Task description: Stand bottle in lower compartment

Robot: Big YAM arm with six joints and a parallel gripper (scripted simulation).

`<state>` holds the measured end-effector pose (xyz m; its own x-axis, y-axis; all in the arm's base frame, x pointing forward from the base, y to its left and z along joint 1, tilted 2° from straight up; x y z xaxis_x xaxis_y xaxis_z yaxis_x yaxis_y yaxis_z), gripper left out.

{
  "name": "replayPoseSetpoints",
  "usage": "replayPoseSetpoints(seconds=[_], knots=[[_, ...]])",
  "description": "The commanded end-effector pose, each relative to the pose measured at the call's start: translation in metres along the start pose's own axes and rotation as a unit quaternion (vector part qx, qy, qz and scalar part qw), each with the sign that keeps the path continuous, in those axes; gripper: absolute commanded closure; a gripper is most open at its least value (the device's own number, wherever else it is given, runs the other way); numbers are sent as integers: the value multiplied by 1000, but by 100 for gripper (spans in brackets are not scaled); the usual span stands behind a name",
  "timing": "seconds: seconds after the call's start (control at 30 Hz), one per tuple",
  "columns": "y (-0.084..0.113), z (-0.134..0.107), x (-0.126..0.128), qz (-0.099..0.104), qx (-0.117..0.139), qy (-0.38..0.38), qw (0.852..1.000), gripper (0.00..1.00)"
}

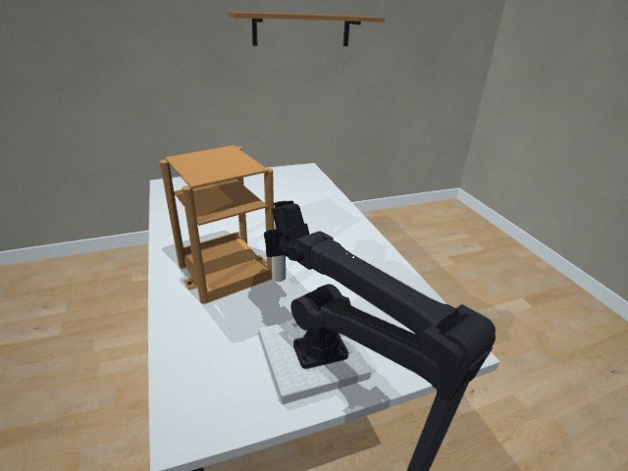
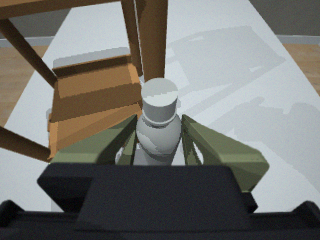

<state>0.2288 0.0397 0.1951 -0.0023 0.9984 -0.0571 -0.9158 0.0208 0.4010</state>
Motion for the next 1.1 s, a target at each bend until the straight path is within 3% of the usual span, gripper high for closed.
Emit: replayPoseSetpoints(seconds=[0.0,0.3,0.77,1.07], knots=[[2,5,3,6,-16,-7,1000,73],[3,5,4,8,-16,-5,1000,73],[25,-13,40,64,-7,24,998,73],[27,-12,43,68,-11,23,997,73]])
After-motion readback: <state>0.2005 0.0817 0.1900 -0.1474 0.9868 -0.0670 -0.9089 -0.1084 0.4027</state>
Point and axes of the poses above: the point where the finger pads meet when closed, its own y axis back along the fingers, its own x axis across the jaws, z = x × y, the point moved 5 cm from there along y, back along the fingers, and after that the axes turned 2 degrees about y, right-handed, at the moved point
